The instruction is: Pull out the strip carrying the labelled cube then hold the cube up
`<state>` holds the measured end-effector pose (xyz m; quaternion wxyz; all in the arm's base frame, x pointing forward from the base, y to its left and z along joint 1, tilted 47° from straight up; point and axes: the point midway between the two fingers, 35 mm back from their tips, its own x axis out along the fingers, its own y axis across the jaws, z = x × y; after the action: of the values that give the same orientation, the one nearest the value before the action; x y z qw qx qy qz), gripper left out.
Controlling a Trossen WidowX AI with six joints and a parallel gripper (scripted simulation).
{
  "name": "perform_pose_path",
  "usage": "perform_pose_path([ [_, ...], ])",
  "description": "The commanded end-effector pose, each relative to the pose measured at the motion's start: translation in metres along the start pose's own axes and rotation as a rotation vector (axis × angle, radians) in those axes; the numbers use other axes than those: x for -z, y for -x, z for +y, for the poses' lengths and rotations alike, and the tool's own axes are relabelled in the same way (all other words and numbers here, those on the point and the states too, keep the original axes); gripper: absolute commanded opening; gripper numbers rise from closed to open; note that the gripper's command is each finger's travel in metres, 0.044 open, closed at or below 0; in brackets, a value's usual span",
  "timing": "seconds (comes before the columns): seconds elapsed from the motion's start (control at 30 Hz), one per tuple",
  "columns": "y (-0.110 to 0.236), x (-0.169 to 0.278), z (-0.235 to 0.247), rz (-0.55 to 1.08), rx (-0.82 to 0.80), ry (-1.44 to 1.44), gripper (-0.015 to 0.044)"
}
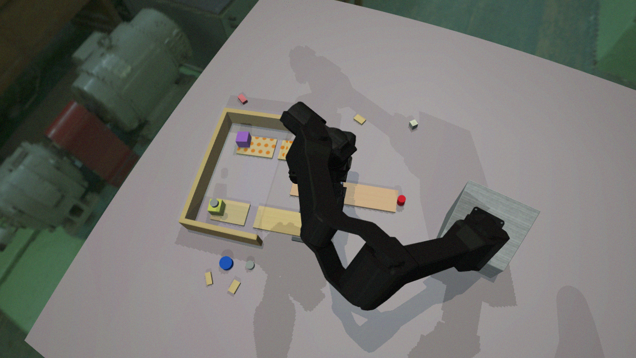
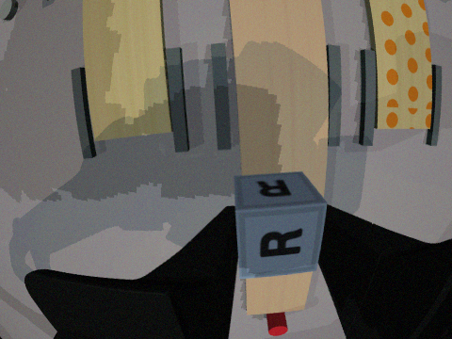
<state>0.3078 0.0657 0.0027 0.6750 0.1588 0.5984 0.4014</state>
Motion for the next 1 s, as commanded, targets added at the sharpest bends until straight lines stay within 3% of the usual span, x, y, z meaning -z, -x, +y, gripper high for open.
perform_pose_path([
  [0.0,0.000,0.009,0.001,-0.002,0.006,0.007,0.0000],
  [0.27,0.036,0.009,0.000,-0.001,0.008,0.007,0.0000],
  [0.97,0.037,0.009,0.001,-0.001,0.008,0.007,0.0000],
])
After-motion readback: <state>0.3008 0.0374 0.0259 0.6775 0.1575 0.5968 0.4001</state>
